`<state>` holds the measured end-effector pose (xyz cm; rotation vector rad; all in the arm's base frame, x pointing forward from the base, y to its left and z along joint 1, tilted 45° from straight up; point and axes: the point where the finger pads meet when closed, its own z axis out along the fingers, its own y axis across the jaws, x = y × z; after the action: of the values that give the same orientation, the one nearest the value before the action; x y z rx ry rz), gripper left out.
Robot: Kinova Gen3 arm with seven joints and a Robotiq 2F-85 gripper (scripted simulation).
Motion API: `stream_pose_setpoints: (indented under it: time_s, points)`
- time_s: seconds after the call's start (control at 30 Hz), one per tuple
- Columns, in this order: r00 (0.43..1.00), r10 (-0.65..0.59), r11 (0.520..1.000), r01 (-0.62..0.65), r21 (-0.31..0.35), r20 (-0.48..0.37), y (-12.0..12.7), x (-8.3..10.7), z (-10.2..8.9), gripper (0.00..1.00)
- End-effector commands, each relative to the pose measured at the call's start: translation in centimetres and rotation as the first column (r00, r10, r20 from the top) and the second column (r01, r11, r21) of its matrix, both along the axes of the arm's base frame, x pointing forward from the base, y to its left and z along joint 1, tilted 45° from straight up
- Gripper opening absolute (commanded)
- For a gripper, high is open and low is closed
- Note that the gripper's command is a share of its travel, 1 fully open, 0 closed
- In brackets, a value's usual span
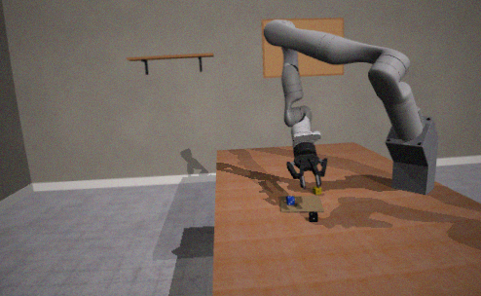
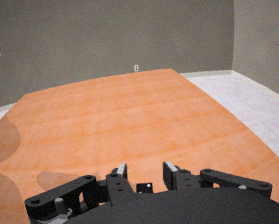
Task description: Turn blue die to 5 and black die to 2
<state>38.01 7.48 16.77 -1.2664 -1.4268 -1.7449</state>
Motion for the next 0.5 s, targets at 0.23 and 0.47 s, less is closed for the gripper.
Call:
stream_pose_setpoints:
  time_s: [0.23,0.47]
  points:
    - [0.996,-0.024,0.988,0.011,-0.157,-0.082,0.4,0.0,1.3,0.41]
    - [0.984,-0.086,0.953,0.036,-0.302,-0.153,1.2,-0.2,2.1,0.41]
